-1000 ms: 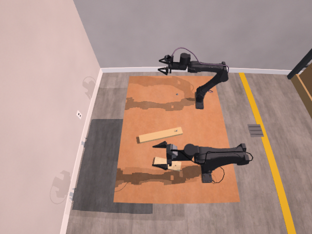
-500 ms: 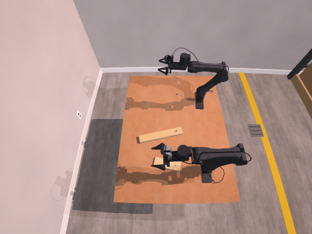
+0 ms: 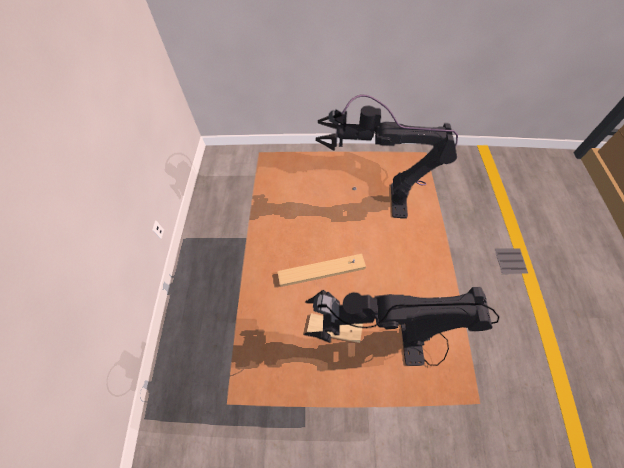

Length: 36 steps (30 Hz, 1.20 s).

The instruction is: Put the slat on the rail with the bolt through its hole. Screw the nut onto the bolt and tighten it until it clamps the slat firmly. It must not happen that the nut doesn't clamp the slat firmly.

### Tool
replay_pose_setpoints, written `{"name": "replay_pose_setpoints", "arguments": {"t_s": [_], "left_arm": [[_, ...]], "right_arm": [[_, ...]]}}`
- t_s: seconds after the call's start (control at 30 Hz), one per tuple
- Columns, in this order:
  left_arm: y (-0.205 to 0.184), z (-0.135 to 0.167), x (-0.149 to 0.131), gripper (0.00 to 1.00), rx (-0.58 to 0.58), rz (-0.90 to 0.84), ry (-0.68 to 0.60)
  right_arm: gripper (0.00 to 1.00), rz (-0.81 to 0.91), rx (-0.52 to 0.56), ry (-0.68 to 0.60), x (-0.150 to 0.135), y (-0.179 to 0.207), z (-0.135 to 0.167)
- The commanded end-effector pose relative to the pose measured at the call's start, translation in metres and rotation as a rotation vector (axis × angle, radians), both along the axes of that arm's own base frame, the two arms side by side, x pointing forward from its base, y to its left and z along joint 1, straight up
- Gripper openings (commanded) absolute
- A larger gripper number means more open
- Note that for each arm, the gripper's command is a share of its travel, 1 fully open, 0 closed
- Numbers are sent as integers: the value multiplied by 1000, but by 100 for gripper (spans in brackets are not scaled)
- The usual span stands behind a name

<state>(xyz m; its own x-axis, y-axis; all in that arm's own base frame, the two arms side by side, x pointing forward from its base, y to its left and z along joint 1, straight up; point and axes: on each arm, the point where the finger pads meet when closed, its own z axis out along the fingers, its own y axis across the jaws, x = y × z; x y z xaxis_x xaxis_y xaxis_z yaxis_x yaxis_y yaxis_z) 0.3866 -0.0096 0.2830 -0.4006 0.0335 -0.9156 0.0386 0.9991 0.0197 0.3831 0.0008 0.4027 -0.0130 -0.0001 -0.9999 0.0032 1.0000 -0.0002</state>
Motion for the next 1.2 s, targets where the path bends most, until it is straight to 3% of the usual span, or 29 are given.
{"name": "replay_pose_setpoints", "arguments": {"t_s": [0.0, 0.47, 1.17], "left_arm": [[-4, -27, -6, 100, 19, -10, 93], [-9, -82, -25, 100, 40, -33, 302], [-13, -159, -78, 100, 77, -76, 652]], "right_arm": [[100, 3, 0, -26, -2, 0, 9], [100, 3, 0, -26, -2, 0, 9], [100, 3, 0, -26, -2, 0, 9]]}}
